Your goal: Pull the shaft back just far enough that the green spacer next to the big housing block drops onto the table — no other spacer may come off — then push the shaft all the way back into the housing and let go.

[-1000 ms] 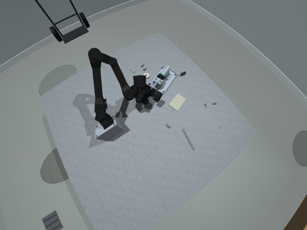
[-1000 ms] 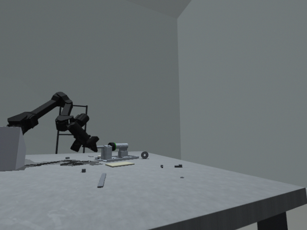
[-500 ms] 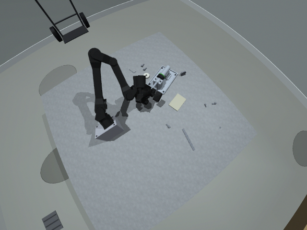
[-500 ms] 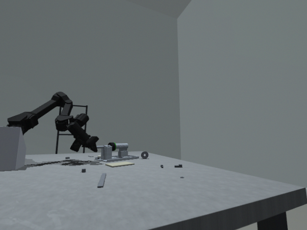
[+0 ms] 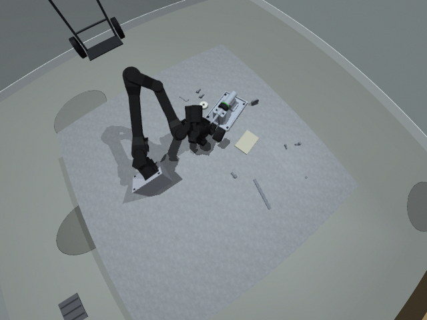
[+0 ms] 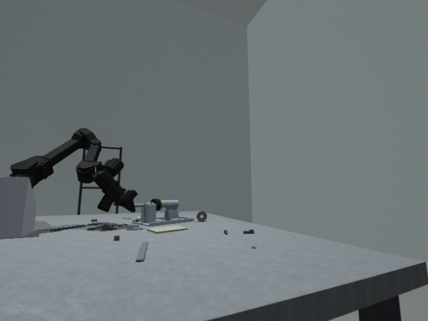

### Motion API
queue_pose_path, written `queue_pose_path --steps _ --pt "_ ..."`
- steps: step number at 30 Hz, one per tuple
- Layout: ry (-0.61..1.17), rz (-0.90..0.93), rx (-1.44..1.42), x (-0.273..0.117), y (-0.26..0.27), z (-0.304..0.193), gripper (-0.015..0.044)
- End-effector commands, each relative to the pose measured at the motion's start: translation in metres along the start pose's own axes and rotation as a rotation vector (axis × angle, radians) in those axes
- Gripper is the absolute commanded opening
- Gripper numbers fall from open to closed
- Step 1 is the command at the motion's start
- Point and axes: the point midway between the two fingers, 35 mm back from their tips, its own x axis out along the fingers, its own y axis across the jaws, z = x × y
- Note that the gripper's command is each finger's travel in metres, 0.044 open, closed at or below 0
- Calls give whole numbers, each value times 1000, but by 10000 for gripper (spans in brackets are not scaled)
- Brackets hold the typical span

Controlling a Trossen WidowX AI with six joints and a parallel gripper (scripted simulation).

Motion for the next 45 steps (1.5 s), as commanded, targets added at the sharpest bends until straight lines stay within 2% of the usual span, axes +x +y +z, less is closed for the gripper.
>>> queue_pose_path --steps 1,45 --pt "-1 0 -4 -1 0 1 0" --pt "-1 0 -3 -4 0 4 0"
